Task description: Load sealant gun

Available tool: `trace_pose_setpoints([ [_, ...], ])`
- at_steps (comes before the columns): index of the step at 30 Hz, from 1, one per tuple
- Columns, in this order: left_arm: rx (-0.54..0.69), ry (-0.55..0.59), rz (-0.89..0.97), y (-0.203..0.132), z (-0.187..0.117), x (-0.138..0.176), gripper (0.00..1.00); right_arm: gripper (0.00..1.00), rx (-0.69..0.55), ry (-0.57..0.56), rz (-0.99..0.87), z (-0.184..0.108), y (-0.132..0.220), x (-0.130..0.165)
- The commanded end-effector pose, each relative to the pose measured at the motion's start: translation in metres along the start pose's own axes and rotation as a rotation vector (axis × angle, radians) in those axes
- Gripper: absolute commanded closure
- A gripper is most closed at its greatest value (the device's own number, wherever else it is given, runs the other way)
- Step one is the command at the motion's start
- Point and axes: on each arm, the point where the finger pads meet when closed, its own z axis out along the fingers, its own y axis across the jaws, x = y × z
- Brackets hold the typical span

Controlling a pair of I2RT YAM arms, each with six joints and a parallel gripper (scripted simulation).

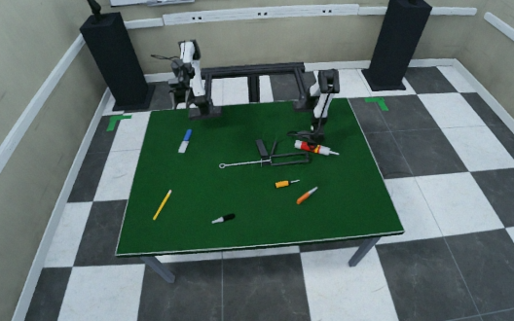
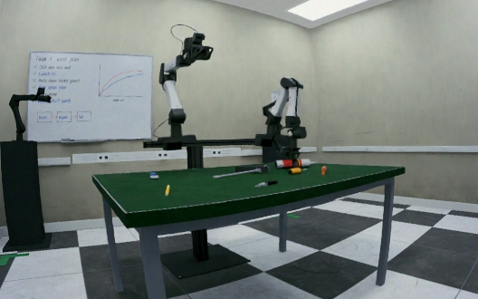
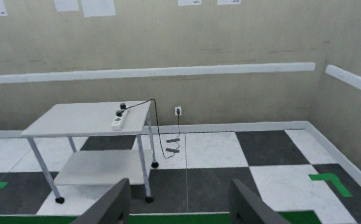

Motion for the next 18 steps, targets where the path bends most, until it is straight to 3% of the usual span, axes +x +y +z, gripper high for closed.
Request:
trace_pose_setpoints([
  [1,-0.003,-0.013,-0.001,0.005,0.002,-0.002,1.00,0.49,-0.007,0.003,0.005,-0.003,0.003,0.001],
  [9,0.033,-0.026,0.004,-0.010,-0.008,-0.008,1.00,0.49,-0.007,0.003,0.005,-0.003,0.003,0.001],
  [18,-0.016,-0.005,0.001,0.010,-0.042,0.000,1.00,0.49,-0.007,0.003,0.005,-0.003,0.003,0.001],
])
